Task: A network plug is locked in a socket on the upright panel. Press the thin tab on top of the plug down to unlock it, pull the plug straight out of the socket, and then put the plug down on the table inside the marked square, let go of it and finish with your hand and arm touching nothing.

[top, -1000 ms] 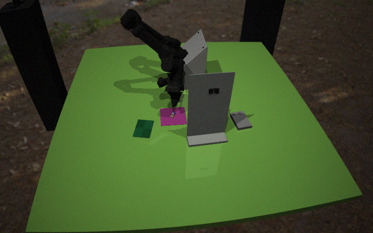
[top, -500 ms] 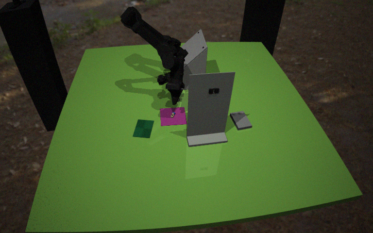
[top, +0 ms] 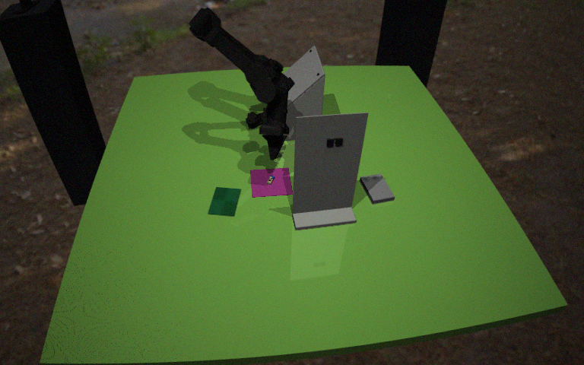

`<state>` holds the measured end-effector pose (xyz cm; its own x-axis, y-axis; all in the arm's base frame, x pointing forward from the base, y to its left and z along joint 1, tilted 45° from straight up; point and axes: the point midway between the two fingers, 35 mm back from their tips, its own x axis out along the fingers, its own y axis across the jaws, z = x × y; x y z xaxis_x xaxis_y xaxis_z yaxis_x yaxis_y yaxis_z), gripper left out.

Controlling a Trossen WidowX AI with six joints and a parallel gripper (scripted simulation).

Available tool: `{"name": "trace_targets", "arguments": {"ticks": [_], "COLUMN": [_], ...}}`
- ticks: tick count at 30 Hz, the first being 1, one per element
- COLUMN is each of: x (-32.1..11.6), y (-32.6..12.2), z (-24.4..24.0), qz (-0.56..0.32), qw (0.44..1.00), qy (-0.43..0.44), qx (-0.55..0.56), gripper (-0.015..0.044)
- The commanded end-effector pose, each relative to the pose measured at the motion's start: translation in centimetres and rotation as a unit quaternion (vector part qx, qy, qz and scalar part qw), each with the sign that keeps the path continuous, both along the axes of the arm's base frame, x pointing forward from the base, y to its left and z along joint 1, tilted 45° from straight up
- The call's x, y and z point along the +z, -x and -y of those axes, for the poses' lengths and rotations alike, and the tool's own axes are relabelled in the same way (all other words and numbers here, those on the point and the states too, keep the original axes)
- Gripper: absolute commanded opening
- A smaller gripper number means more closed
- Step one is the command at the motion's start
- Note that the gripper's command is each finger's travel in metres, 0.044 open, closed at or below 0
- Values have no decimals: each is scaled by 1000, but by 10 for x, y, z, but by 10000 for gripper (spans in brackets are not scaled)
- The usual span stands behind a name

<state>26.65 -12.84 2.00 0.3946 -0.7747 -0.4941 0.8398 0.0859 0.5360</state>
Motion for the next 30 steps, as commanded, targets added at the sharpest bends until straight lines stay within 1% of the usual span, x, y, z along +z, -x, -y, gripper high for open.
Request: {"name": "trace_targets", "arguments": {"ticks": [1,29,30], "x": [4,29,26], "y": [0,2,1], "z": [-4,-25,-23], "qz": [1,3,2], "qw": [1000,1000,1000], "qy": [1,6,5], "qx": [-1,1,2], "gripper": [156,156,156]}}
